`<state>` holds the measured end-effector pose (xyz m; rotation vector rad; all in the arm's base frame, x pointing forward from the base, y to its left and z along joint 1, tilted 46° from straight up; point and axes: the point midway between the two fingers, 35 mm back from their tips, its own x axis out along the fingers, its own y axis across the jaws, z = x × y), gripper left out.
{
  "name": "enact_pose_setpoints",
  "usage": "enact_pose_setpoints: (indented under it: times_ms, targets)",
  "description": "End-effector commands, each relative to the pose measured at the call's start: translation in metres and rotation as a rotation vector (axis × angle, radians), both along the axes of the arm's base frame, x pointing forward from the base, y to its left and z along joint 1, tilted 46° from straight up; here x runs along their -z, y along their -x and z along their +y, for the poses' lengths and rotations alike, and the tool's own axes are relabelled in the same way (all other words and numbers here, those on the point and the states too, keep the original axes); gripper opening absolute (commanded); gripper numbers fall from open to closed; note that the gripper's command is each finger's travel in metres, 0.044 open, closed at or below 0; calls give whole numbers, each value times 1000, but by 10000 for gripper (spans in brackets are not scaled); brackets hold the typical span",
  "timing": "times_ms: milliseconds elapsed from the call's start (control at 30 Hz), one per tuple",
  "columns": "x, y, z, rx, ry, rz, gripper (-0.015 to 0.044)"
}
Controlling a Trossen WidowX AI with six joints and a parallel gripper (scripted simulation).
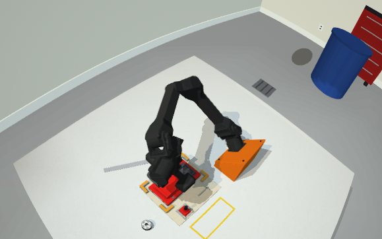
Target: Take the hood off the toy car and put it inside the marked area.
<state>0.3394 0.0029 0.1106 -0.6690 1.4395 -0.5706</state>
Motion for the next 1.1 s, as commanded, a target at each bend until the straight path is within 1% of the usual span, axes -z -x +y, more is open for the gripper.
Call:
enact_pose_setpoints:
  times_ms: [0,1067]
  targets:
    - [4,2,-4,0,1,11,440]
    - [22,2,-22,0,2,10,440]
